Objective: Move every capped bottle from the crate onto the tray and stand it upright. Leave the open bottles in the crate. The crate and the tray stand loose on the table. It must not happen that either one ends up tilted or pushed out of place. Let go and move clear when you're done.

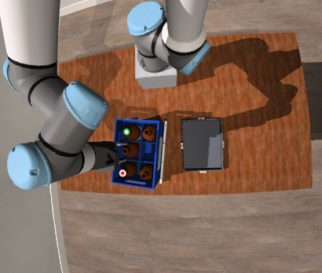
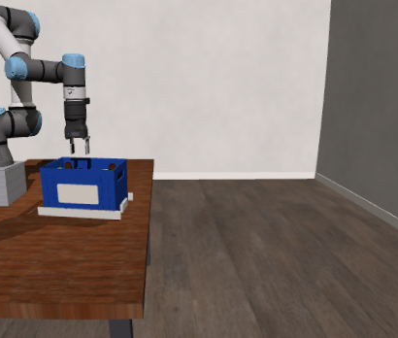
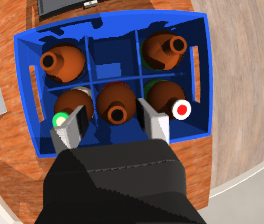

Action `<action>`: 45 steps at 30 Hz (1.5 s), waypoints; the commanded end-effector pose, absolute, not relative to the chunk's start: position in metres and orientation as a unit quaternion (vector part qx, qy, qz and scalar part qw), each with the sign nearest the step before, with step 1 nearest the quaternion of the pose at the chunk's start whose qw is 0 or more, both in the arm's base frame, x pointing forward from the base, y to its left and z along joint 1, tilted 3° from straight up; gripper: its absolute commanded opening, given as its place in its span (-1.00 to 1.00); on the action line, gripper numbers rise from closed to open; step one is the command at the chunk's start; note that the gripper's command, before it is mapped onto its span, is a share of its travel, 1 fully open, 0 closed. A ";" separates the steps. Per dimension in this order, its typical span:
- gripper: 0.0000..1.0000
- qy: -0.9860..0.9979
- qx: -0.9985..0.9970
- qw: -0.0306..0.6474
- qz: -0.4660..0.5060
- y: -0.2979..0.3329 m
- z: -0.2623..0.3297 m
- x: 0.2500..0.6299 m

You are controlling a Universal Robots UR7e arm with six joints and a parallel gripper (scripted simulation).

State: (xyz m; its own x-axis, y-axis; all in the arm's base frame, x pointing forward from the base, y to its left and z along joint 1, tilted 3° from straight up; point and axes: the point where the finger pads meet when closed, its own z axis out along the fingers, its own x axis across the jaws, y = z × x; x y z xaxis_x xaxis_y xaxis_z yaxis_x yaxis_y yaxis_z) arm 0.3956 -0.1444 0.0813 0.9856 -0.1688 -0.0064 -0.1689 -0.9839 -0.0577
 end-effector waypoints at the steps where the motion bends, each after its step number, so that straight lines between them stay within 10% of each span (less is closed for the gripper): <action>1: 1.00 0.085 -0.996 0.029 0.000 -0.148 0.082 0.396; 45: 1.00 0.085 -0.996 0.028 0.000 -0.189 0.079 0.395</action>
